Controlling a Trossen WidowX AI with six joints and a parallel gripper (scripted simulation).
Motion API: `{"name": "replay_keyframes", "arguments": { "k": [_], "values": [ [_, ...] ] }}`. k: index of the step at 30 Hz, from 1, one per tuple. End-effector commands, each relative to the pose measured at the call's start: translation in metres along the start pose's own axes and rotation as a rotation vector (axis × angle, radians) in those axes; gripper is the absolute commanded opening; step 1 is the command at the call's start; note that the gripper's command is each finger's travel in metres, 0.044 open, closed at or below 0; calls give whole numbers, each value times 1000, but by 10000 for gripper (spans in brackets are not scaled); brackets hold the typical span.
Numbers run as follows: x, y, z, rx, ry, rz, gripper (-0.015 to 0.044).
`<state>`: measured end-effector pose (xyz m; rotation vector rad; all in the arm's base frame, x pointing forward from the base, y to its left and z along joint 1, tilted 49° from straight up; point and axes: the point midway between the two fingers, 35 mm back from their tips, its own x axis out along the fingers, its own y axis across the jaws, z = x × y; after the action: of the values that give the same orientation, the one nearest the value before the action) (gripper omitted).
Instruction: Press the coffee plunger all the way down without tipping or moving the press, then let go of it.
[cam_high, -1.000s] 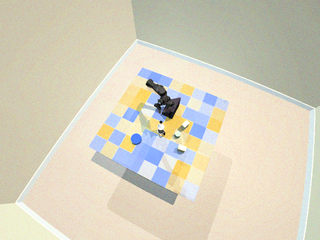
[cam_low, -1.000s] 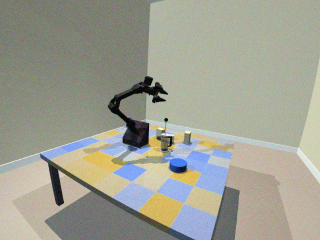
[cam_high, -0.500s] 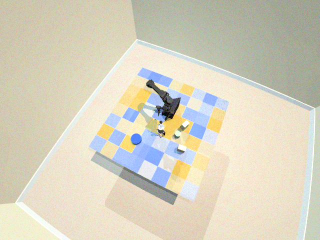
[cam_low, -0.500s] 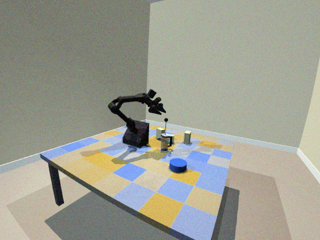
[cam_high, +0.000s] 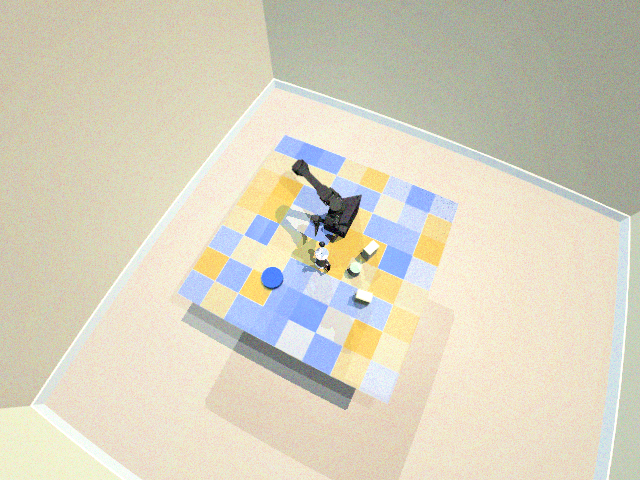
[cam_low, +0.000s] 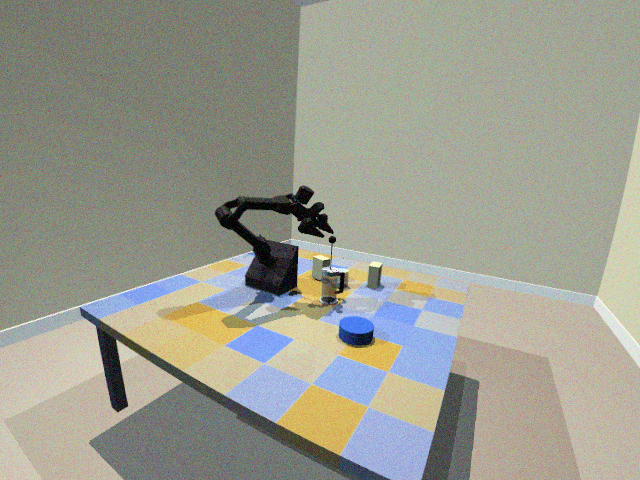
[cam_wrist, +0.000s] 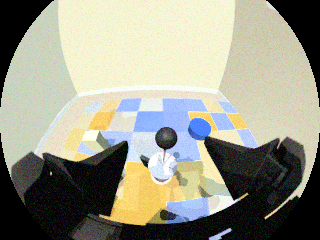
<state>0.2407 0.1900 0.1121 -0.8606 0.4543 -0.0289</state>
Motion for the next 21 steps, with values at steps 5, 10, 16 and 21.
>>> {"name": "replay_keyframes", "arguments": {
  "k": [5,10,16,21],
  "values": [
    [13,1,-2,-4,4,3,440],
    [21,0,-2,-4,2,1,440],
    [30,-1,-2,-4,-1,-2,440],
    [30,-1,-2,-4,-2,-2,361]
  ]
}}
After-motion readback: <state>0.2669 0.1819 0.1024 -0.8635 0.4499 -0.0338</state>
